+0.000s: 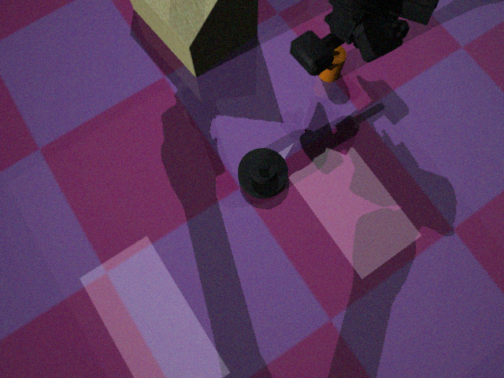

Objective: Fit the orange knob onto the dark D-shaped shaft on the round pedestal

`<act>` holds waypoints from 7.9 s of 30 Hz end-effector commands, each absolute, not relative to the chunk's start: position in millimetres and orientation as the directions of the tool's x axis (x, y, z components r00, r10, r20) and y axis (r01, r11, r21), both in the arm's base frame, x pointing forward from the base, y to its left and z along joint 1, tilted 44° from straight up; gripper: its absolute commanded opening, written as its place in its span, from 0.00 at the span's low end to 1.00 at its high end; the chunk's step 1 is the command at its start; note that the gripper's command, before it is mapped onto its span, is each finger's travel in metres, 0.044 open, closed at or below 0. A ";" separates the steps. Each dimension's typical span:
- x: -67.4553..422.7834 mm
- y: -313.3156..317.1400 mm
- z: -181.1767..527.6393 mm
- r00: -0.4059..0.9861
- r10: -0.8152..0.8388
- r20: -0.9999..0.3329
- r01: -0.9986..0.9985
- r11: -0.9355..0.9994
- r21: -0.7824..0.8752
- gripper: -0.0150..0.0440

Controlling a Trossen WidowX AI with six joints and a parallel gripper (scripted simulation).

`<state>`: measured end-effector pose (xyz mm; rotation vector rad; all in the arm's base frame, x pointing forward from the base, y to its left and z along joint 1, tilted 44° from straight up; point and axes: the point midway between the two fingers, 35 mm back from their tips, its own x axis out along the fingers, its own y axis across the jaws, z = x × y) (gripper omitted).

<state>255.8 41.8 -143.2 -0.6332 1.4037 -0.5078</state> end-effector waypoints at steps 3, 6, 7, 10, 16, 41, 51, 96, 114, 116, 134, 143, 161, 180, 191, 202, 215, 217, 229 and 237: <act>254.1 31.7 -152.4 0.103 -0.675 -0.730 -0.051 0.730 -0.682 1.00; 254.3 28.2 -155.8 0.102 -0.676 -0.730 -0.050 0.729 -0.682 1.00; 254.4 27.0 -156.9 0.102 -0.676 -0.730 -0.050 0.729 -0.682 1.00; 254.4 23.4 -160.2 0.102 -0.677 -0.729 -0.049 0.729 -0.683 1.00; 254.6 16.4 -166.6 0.102 -0.678 -0.728 -0.049 0.727 -0.684 1.00; 255.9 21.2 -163.3 0.103 -0.676 -0.730 -0.051 0.729 -0.683 0.30; 254.6 71.0 -116.8 0.104 -0.666 -0.739 -0.045 0.739 -0.672 0.25; 279.7 72.6 -40.7 0.088 -0.626 -0.775 -0.008 0.777 -0.629 0.25; 302.5 37.7 -18.9 0.093 -0.620 -0.779 0.044 0.784 -0.619 0.25; 303.9 35.2 -17.4 0.094 -0.620 -0.779 0.045 0.784 -0.619 0.25; 324.8 -5.9 7.3 0.106 -0.634 -0.766 0.007 0.771 -0.637 0.25; 332.3 -28.7 20.8 0.109 -0.646 -0.755 -0.011 0.759 -0.651 0.25; 340.0 -77.4 49.7 0.106 -0.680 -0.725 -0.045 0.725 -0.687 0.25; 342.6 -99.4 33.5 0.105 -0.685 -0.721 -0.047 0.721 -0.691 0.25; 343.3 -99.2 33.7 0.105 -0.685 -0.721 -0.039 0.722 -0.691 0.25; 342.2 -99.1 33.4 0.105 -0.685 -0.721 -0.039 0.722 -0.691 0.25; 340.8 -96.3 37.3 0.105 -0.684 -0.721 -0.039 0.722 -0.691 0.25; 340.8 -96.3 37.4 0.105 -0.684 -0.721 -0.064 0.719 -0.692 0.25; 343.9 -99.7 35.6 0.105 -0.685 -0.721 -0.245 0.685 -0.686 0.25; 342.1 -97.3 34.1 0.105 -0.684 -0.721 -0.245 0.685 -0.686 0.25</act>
